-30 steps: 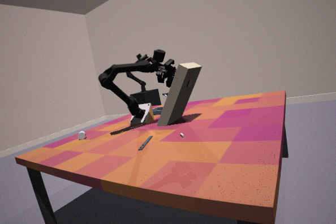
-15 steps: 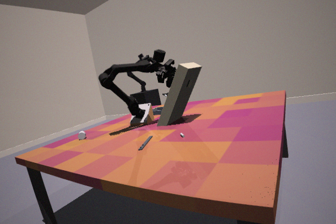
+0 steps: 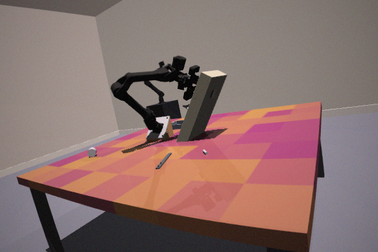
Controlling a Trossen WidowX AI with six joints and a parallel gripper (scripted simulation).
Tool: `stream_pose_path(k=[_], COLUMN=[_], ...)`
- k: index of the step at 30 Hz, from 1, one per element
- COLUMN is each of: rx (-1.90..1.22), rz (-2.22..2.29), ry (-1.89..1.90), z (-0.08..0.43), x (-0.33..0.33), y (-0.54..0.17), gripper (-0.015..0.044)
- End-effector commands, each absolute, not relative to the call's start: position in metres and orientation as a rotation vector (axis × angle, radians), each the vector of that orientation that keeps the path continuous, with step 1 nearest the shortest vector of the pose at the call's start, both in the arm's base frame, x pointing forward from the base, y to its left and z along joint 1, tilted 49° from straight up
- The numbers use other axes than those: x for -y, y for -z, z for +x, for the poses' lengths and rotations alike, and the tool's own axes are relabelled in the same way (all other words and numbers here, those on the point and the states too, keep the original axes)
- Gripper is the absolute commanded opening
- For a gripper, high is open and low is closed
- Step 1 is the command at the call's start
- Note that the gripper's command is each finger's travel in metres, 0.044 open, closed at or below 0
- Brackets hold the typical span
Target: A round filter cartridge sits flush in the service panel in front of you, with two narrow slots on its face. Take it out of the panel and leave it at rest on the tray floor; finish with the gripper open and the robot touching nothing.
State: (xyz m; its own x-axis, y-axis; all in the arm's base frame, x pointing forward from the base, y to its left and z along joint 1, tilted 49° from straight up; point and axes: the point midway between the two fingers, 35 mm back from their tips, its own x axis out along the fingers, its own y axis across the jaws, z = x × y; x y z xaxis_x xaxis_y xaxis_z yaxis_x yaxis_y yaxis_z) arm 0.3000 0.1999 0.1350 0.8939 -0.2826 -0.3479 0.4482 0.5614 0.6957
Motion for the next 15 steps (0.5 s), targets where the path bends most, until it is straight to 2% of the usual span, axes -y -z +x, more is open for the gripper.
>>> stream_pose_path(k=[1, 15], rx=[-0.235, -0.324], rz=[0.776, 0.298], ry=[0.426, 0.349], z=[0.3051, 0.3061], x=[-0.1976, -0.1972], y=[-0.1335, -0.1332], gripper=[0.0, 0.0])
